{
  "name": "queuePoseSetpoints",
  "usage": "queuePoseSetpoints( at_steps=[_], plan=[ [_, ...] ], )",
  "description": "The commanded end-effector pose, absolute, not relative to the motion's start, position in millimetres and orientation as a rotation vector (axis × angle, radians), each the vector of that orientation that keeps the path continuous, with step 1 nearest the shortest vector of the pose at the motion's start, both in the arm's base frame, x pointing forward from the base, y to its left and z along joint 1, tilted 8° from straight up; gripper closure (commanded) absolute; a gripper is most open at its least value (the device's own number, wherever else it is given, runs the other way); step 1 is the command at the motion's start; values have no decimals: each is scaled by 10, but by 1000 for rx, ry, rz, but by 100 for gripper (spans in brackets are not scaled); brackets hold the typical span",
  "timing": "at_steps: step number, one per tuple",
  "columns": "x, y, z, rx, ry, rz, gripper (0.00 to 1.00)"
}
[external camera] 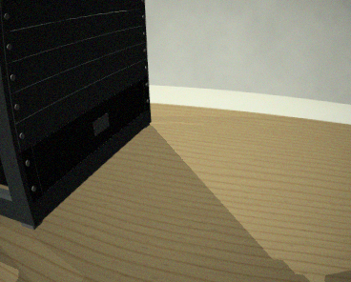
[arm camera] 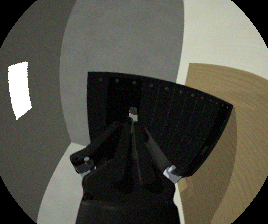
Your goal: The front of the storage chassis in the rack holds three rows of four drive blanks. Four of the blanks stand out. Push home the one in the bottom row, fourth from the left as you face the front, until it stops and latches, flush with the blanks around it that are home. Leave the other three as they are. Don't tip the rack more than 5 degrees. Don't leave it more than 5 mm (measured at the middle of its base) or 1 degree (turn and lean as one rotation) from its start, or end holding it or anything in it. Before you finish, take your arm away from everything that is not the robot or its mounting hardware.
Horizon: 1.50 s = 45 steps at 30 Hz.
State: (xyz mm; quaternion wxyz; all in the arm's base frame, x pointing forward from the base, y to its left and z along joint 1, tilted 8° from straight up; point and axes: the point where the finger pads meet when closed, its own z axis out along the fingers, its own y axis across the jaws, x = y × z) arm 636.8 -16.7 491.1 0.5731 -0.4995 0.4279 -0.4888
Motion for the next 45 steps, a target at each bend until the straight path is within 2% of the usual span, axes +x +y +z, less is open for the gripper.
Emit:
queuePoseSetpoints(
  at_steps=[1,45],
  plan=[
    [6390,-133,4909,-1178,995,-1147,100],
    [6528,-62,4914,-1178,995,-1147,100]
  ],
)
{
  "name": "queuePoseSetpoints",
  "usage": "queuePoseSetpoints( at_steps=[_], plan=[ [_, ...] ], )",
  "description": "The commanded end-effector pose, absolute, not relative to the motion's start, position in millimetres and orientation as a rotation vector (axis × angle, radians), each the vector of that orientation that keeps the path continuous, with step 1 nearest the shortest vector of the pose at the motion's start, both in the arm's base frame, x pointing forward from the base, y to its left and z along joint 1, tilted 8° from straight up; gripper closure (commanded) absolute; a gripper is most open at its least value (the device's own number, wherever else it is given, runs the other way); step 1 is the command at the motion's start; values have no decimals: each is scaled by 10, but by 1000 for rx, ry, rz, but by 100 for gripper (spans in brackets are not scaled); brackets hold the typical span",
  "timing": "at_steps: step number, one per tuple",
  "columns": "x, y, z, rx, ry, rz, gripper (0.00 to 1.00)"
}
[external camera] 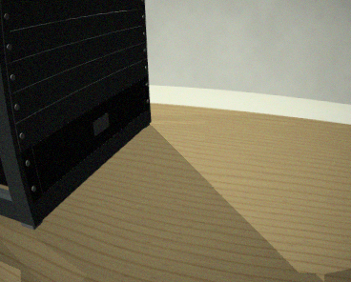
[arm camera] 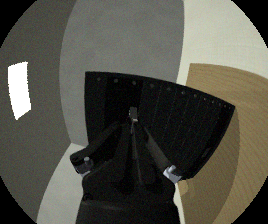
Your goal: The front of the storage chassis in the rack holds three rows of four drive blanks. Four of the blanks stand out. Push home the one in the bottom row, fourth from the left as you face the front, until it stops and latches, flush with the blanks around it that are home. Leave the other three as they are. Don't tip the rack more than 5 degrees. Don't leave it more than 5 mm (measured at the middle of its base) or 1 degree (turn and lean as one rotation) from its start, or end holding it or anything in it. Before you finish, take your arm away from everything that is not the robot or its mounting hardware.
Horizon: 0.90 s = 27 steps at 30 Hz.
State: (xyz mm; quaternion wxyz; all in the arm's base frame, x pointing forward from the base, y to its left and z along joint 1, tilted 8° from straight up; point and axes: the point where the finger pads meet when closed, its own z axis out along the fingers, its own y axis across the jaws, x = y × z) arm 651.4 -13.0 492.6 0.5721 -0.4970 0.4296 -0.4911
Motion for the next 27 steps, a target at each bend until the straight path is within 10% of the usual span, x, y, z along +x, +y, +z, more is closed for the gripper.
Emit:
queuePoseSetpoints(
  at_steps=[1,27],
  plan=[
    [6528,-62,4914,-1178,995,-1147,100],
    [6558,-46,4917,-1178,995,-1147,100]
  ],
)
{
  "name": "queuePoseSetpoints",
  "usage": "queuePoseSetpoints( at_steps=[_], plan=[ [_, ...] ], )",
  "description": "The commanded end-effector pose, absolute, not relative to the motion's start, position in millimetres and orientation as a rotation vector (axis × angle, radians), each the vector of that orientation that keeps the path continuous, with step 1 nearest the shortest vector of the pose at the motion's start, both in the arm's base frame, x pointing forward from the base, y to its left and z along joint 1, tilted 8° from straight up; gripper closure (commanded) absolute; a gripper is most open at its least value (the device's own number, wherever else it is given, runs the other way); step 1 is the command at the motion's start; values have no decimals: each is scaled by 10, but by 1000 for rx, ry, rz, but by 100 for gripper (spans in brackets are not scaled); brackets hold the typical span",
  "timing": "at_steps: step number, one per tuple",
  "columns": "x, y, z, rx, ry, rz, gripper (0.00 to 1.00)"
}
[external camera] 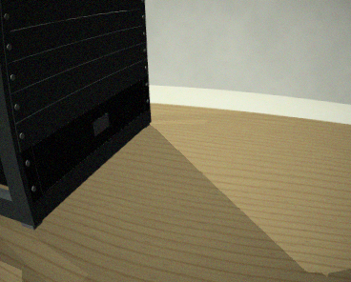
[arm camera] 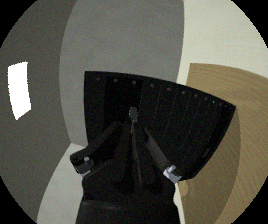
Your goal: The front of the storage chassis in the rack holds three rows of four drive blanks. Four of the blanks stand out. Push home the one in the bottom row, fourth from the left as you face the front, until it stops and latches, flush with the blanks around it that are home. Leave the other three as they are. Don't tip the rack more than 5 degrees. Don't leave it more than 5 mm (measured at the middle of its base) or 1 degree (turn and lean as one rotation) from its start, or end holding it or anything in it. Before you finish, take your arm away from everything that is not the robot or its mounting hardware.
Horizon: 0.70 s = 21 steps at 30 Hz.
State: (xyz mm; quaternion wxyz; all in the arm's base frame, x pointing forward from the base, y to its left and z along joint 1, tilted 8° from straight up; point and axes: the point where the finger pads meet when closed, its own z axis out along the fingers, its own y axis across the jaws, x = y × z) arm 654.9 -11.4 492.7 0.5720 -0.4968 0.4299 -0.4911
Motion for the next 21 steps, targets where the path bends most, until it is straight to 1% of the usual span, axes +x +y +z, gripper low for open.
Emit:
queuePoseSetpoints(
  at_steps=[1,21],
  plan=[
    [6562,-46,4918,-1178,995,-1147,100],
    [6612,-37,4928,-1178,995,-1147,100]
  ],
)
